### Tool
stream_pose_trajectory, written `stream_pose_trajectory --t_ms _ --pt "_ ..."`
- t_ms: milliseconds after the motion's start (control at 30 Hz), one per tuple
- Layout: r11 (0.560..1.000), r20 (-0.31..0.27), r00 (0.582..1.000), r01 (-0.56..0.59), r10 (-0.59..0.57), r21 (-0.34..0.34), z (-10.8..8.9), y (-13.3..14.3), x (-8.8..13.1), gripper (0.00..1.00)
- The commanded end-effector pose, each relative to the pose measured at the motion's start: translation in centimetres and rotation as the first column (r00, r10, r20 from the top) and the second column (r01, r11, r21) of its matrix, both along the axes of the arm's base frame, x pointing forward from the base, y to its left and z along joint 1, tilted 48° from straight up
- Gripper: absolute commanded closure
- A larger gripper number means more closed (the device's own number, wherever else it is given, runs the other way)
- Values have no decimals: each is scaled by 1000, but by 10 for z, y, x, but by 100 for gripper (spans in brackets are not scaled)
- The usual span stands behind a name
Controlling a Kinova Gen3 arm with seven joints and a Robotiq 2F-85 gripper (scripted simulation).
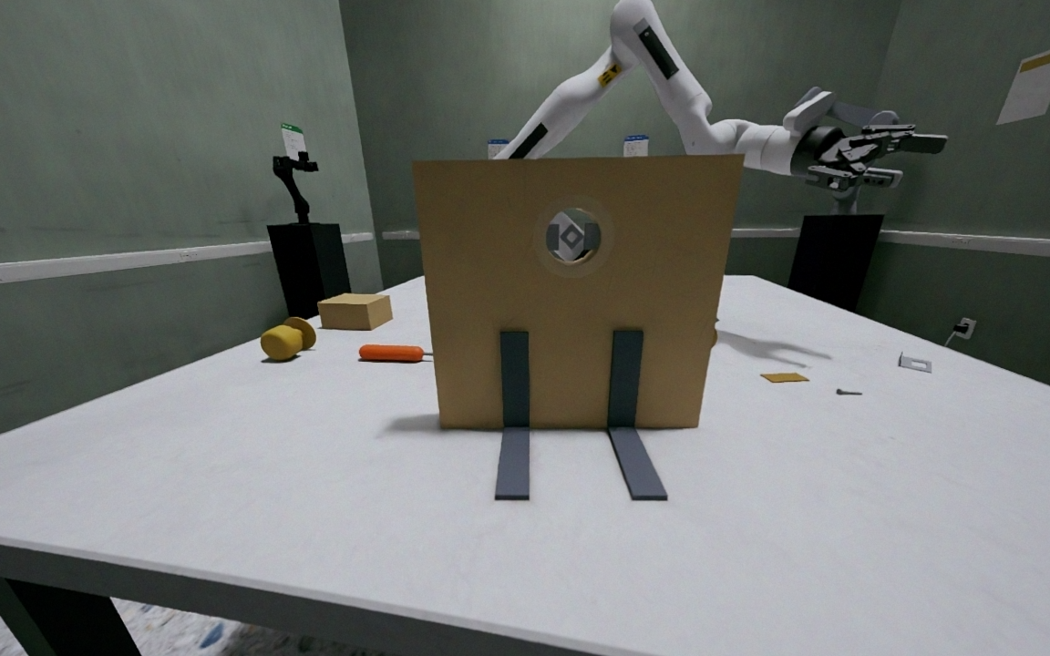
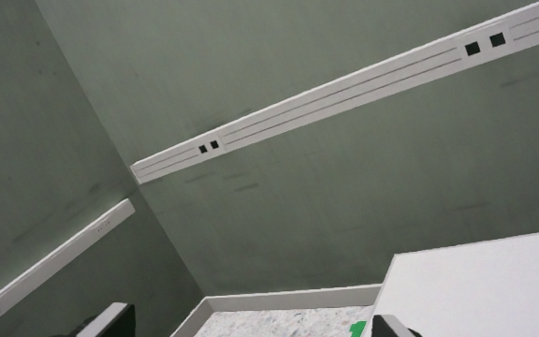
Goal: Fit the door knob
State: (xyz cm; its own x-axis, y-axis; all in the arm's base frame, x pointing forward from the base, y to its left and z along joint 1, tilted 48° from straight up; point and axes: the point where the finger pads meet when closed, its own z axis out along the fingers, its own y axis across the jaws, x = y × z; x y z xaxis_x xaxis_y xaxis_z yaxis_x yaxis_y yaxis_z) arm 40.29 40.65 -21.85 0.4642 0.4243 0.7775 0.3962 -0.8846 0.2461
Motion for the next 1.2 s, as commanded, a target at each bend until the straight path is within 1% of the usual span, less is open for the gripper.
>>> stream_pose_trajectory --t_ms 0,733,900,1033,1100,1167 --pt "1000 1 1000 -1 1 2 1 1 0 0" --pt "1000 3 1000 4 -4 5 2 1 1 0" --pt "1000 11 1000 25 -25 18 5 -1 6 0" --pt "997 24 998 60 -61 39 12 -4 15 0" --pt "997 24 998 60 -61 39 12 -4 15 0" --pt "995 32 996 85 -87 54 16 -6 21 0"
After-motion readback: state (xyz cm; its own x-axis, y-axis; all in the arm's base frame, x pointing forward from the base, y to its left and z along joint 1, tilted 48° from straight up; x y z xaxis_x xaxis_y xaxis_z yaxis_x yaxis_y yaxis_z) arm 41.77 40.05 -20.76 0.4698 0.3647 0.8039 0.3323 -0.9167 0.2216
